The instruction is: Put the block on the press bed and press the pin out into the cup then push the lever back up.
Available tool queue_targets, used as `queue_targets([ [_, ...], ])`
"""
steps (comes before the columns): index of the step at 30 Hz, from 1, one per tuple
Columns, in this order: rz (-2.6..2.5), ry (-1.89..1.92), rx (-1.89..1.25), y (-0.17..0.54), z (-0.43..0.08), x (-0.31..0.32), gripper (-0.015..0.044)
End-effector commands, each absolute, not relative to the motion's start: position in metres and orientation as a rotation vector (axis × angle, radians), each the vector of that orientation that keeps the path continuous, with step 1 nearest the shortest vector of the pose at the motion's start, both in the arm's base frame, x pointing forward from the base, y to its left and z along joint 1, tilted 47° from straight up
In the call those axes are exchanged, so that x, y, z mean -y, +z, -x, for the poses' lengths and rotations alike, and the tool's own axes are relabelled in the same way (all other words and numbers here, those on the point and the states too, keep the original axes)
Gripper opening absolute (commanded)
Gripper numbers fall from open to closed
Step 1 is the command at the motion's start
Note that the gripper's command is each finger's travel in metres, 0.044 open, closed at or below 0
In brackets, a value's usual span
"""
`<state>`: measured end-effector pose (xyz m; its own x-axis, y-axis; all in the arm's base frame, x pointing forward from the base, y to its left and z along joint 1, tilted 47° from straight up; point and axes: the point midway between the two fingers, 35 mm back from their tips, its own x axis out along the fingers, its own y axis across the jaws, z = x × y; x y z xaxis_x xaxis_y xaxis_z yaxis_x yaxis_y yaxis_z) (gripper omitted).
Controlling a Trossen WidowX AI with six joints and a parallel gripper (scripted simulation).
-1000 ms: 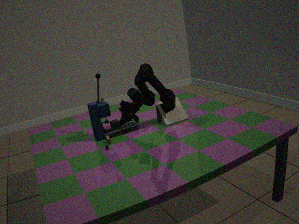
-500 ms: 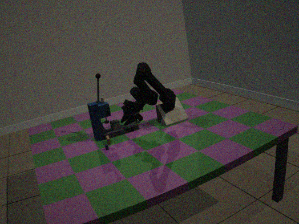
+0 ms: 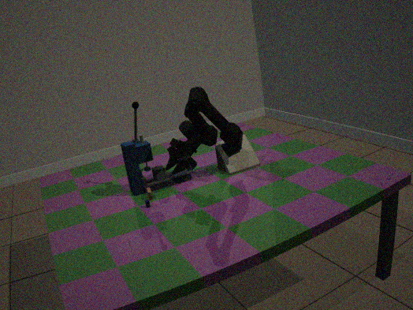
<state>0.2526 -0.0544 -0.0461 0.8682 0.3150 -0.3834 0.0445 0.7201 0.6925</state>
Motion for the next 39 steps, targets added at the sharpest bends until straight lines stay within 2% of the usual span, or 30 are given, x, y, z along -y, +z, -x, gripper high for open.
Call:
queue_targets([
  [1,-0.794,0.136,-0.508,-0.044,-0.276,0.057,0.0300],
  [39,-0.813,0.125,-0.503,-0.038,-0.287,0.053,0.0300],
])
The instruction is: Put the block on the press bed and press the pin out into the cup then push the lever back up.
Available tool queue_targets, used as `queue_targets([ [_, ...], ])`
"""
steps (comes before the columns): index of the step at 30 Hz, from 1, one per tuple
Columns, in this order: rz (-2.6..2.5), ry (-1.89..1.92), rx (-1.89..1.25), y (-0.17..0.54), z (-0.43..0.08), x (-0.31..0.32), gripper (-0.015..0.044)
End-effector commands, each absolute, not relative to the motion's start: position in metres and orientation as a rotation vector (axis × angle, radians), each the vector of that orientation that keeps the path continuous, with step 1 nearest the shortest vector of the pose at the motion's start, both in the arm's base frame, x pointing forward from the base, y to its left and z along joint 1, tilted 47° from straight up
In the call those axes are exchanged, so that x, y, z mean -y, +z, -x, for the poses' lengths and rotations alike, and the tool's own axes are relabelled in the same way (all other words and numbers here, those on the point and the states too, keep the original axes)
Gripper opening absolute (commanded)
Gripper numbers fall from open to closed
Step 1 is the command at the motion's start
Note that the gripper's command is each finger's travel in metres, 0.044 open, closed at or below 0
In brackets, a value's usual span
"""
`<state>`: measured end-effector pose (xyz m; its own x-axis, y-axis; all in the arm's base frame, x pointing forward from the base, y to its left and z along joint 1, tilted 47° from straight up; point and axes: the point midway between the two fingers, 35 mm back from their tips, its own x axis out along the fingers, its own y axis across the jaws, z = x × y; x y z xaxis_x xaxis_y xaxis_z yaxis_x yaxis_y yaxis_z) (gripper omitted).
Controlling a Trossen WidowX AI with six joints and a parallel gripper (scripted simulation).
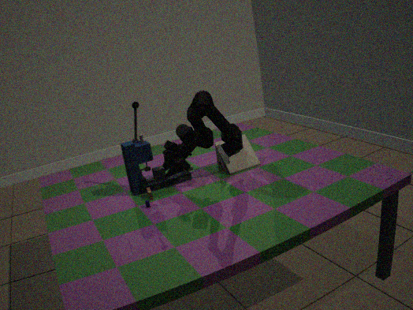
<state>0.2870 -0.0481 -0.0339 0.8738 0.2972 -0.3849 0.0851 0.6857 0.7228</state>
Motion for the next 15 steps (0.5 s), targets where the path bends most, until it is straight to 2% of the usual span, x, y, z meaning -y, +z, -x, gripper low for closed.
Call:
queue_targets([
  [1,-0.813,0.125,-0.503,-0.038,-0.287,0.053,0.0300],
  [6,-0.780,0.149,-0.510,-0.039,-0.254,0.050,0.0300],
  [15,-0.788,0.143,-0.515,-0.040,-0.256,0.050,0.0300],
])
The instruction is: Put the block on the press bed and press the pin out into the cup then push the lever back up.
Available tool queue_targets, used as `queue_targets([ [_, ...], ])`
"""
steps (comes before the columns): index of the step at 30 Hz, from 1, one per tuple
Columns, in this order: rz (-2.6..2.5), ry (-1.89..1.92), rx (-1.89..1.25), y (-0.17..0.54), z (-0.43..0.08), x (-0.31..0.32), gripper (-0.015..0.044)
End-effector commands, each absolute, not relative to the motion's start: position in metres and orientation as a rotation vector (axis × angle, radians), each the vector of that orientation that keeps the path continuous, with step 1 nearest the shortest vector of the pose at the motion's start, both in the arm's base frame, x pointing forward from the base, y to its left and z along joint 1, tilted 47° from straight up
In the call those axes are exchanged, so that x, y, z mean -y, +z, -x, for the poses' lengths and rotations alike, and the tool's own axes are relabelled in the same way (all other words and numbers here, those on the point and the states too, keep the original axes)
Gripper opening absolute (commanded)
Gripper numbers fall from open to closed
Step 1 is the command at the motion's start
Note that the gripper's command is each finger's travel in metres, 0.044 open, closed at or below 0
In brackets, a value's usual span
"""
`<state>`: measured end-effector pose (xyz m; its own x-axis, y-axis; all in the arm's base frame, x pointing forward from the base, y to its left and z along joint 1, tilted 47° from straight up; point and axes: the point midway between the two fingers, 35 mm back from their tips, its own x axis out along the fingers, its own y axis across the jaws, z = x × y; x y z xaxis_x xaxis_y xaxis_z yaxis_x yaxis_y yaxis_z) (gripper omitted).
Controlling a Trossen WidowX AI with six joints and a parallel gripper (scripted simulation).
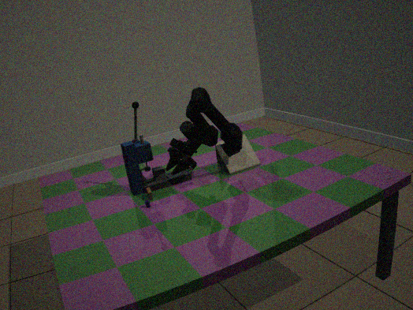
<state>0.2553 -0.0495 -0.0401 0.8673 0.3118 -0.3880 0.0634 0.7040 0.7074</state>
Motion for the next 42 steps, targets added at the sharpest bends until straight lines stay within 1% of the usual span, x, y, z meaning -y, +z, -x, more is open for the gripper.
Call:
queue_targets([
  [1,-0.788,0.143,-0.515,-0.0400,-0.2555,0.0497,0.0300],
  [16,-0.783,0.143,-0.513,-0.0391,-0.2526,0.0491,0.0300],
  [26,-0.783,0.143,-0.513,-0.0391,-0.2526,0.0491,0.0037],
  [27,-0.783,0.143,-0.513,-0.0391,-0.2526,0.0491,0.0030],
  [42,-0.791,0.131,-0.522,-0.0388,-0.2536,0.0492,0.0030],
])
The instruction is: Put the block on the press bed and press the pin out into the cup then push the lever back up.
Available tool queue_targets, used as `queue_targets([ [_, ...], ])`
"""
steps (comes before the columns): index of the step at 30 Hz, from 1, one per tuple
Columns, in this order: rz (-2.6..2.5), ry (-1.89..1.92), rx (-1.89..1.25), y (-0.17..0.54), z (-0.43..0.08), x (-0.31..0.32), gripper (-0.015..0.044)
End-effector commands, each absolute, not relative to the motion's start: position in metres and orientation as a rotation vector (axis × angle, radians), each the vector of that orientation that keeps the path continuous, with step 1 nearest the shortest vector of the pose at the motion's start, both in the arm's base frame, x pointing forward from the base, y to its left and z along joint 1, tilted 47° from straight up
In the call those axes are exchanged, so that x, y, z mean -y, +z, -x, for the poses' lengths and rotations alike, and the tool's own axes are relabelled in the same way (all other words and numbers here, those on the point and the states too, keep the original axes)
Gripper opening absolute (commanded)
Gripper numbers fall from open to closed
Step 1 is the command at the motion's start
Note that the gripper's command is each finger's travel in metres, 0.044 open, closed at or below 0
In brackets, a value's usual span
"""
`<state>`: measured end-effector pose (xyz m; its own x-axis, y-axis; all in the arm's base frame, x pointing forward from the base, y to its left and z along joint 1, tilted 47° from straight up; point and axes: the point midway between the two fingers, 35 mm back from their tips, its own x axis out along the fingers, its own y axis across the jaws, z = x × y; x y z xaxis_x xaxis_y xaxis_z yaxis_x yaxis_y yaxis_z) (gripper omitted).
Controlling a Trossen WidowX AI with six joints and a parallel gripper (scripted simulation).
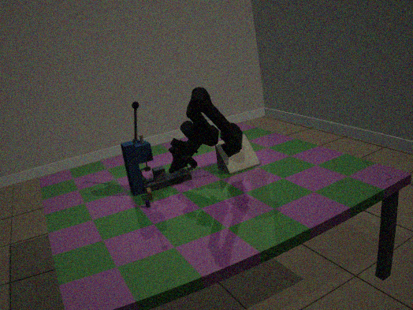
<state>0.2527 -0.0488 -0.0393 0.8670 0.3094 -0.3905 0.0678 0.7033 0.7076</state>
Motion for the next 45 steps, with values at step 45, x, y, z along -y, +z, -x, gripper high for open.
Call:
queue_targets([
  [45,-0.882,-0.070,-0.568,-0.036,-0.309,0.054,0.0030],
])
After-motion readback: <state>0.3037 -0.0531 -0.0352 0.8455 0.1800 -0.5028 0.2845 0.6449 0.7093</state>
